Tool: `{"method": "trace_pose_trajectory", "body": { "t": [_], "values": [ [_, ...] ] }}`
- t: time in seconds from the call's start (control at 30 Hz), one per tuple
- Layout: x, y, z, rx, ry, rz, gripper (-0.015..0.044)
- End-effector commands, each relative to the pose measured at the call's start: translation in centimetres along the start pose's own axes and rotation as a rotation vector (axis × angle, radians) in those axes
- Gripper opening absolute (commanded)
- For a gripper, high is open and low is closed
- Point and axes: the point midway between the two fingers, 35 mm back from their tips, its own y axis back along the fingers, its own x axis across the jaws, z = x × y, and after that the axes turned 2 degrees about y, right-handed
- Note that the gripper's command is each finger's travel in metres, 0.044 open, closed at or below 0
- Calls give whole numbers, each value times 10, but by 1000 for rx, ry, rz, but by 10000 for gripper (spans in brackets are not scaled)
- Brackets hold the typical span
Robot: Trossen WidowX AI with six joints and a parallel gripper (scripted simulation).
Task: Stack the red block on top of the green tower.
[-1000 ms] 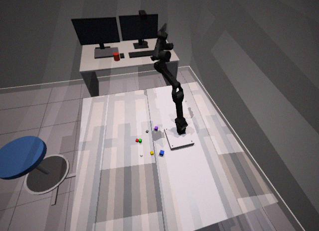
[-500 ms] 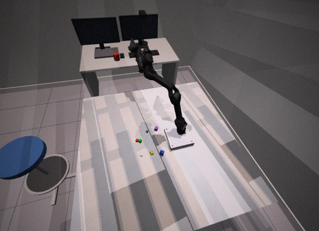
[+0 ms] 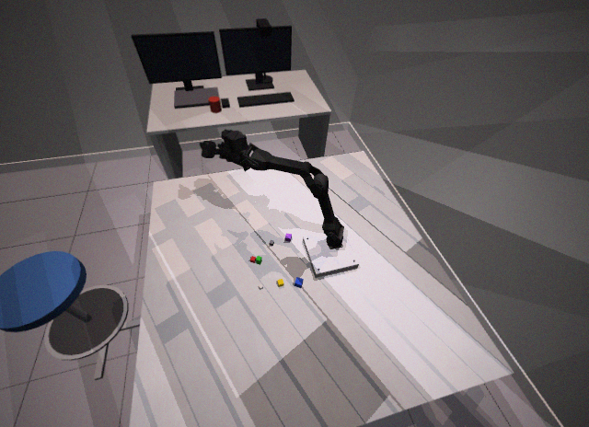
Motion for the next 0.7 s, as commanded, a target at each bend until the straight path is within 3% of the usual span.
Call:
{"method": "trace_pose_trajectory", "body": {
  "t": [0.0,0.3,0.5,0.67],
  "values": [
    [4,5,-78,225,98,-4,440],
    [-2,77,-240,765,342,-10,440],
    [-26,161,-324,1146,533,-39,440],
    [-52,237,-365,1437,693,-88,440]
  ]
}}
